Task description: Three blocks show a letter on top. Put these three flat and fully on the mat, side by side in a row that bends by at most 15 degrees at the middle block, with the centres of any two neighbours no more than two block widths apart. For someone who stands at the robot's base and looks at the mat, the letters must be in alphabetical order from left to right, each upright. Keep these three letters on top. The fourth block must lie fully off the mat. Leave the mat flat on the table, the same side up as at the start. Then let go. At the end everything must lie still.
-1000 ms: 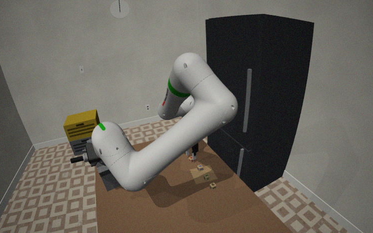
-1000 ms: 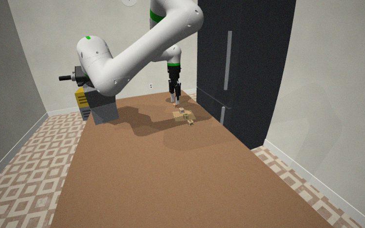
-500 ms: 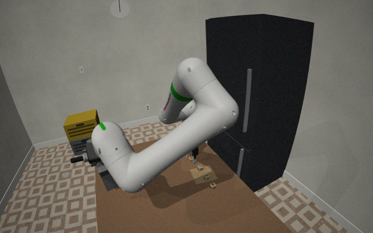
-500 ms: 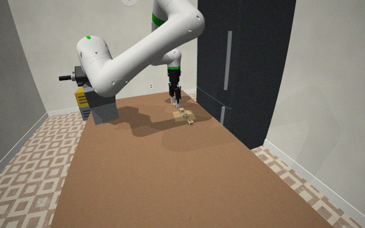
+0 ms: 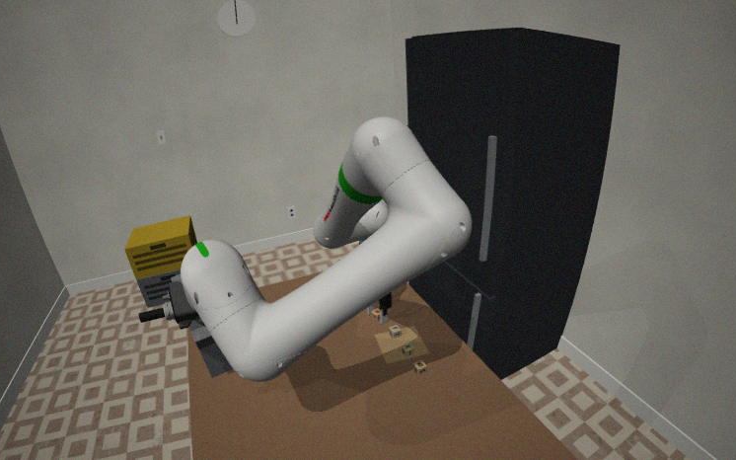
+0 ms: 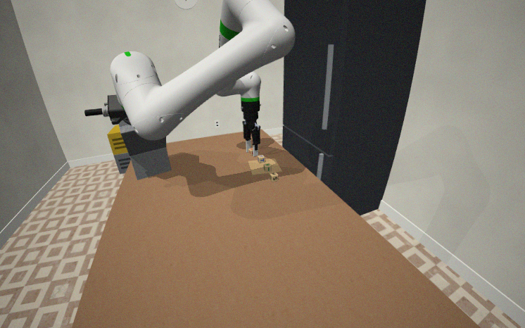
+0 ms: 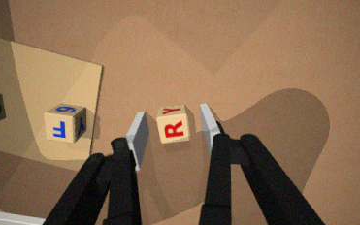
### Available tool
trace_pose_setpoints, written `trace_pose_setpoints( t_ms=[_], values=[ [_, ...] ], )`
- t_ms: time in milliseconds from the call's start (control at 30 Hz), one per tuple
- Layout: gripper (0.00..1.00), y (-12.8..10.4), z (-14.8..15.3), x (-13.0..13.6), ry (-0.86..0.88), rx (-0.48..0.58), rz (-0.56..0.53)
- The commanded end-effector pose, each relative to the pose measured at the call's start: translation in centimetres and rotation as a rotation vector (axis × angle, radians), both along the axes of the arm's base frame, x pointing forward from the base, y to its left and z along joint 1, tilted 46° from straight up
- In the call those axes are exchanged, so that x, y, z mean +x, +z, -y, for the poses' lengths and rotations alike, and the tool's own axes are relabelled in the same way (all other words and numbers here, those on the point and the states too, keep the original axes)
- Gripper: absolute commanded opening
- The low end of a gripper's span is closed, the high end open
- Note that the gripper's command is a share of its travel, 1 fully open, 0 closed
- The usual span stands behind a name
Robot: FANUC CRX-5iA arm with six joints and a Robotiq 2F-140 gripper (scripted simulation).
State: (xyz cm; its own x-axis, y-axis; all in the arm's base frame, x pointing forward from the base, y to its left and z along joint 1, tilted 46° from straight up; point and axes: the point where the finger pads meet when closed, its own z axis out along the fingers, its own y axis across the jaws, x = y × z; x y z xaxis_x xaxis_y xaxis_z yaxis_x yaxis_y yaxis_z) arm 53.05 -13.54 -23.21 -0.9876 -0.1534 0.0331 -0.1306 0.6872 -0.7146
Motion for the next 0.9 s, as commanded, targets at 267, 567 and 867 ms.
trace_pose_setpoints(
  t_ms=[267,567,867],
  values=[
    [0.28,0.00,-0.02,0.01,0.000,0.000,0.000],
    [0.28,0.00,-0.02,0.01,0.000,0.000,0.000],
    [0.16,0.00,-0.02,0.01,0.000,0.000,0.000]
  ],
)
